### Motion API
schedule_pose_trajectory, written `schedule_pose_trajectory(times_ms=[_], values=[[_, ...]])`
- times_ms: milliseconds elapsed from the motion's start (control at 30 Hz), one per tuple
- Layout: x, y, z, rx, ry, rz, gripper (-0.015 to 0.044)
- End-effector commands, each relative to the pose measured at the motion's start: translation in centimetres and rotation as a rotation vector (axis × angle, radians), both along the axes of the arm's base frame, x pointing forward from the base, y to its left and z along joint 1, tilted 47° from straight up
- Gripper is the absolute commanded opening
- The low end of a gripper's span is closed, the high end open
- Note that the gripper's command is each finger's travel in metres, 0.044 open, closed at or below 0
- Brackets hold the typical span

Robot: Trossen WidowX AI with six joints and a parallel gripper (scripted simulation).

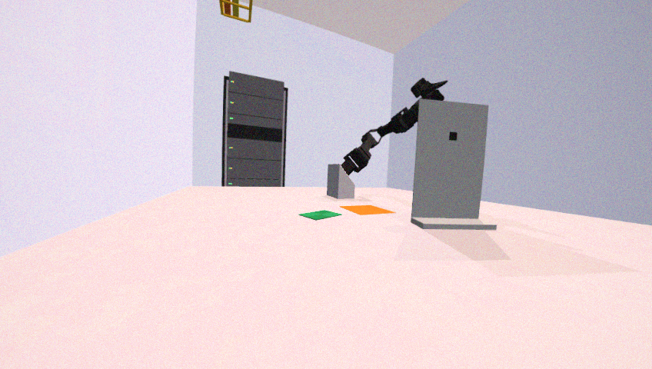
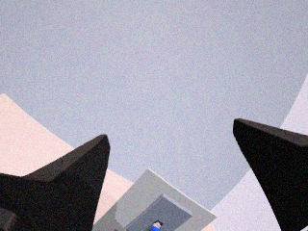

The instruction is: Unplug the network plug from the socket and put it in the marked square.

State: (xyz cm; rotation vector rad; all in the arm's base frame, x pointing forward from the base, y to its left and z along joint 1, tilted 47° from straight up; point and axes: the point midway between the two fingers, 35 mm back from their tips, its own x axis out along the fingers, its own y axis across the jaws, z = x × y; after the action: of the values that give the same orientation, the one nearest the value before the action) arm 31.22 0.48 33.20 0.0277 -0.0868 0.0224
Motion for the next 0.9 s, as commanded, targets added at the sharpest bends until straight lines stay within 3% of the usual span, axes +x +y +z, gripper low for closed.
schedule_pose_trajectory(times_ms=[0, 267, 867], values=[[0.0, 0.0, 0.0, 0.006, 0.000, 0.001, 0.0374], [0.6, 0.6, -2.2, 0.261, 0.021, 0.033, 0.0164], [1.0, 1.9, -7.7, 0.887, 0.082, 0.096, 0.0156]])
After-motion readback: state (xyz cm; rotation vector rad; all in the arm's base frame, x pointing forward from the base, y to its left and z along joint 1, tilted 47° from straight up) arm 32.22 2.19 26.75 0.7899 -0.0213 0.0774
